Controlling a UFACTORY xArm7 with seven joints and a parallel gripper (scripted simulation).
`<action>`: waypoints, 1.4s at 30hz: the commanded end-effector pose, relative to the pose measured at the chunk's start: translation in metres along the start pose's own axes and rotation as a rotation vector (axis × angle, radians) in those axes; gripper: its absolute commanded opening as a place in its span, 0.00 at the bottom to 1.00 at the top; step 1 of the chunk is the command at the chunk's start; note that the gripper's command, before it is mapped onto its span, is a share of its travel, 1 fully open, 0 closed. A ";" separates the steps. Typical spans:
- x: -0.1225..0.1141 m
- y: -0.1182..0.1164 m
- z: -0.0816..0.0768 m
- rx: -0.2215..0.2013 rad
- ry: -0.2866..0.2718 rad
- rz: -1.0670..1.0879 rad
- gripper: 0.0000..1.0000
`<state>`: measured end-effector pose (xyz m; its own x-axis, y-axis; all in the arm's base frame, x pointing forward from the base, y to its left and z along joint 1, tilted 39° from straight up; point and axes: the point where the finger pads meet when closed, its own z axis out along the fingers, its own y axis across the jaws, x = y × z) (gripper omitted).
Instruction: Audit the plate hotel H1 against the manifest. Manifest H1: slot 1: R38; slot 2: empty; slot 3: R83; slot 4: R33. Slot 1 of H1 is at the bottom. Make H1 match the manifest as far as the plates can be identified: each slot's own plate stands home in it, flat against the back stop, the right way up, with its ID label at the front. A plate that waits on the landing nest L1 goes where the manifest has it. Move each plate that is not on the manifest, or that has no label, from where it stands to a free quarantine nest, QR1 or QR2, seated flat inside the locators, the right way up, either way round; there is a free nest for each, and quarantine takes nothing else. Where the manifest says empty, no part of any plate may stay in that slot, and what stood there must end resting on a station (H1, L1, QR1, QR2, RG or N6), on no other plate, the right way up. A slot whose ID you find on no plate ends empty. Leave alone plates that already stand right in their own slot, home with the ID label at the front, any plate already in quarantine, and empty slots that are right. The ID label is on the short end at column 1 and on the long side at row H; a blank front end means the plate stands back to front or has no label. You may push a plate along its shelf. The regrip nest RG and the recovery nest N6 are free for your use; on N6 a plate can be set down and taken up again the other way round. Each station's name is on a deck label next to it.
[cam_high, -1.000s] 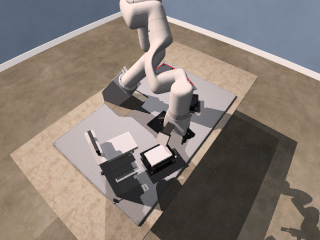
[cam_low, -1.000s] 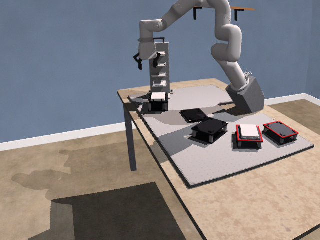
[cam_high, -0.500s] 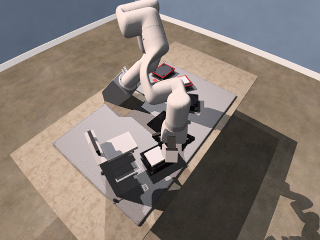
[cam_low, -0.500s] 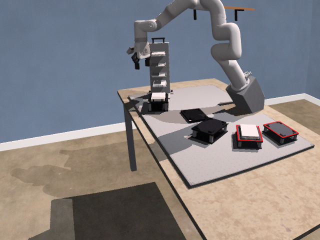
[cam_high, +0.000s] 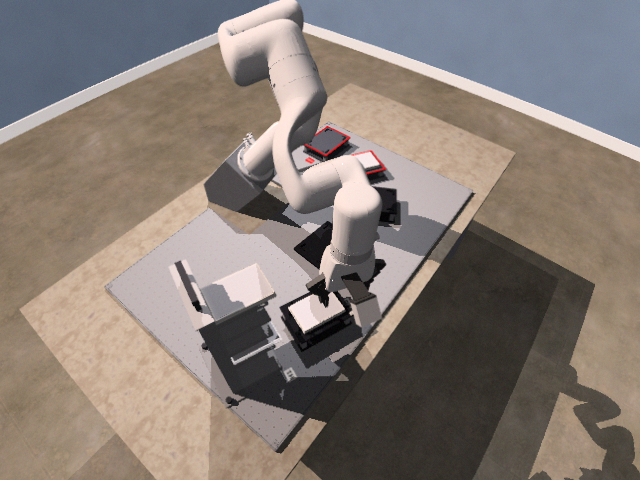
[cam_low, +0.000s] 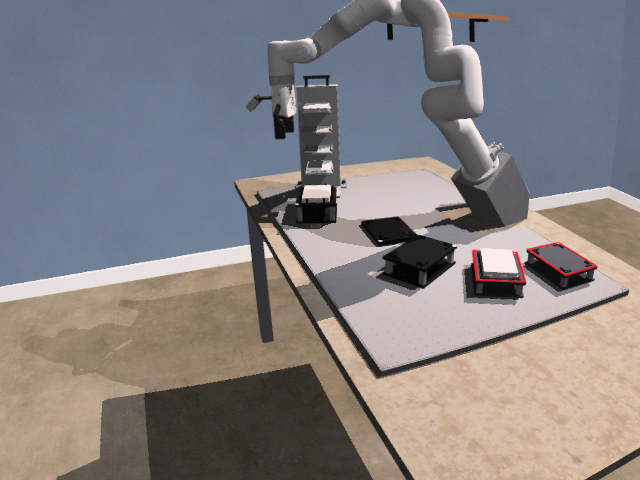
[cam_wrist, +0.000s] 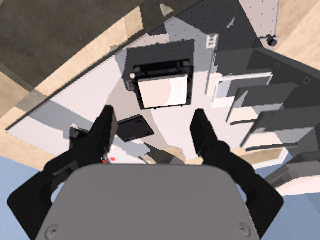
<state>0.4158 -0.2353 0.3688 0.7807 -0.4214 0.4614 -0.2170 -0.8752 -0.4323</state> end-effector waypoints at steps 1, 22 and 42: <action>0.001 0.000 -0.002 0.003 0.002 -0.103 1.00; 0.001 0.000 0.012 0.003 0.003 -0.174 1.00; 0.001 0.000 0.042 0.003 0.002 -0.174 1.00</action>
<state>0.4386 -0.2260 0.3388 0.8068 -0.2635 0.5288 -0.0765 -0.9341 -0.3487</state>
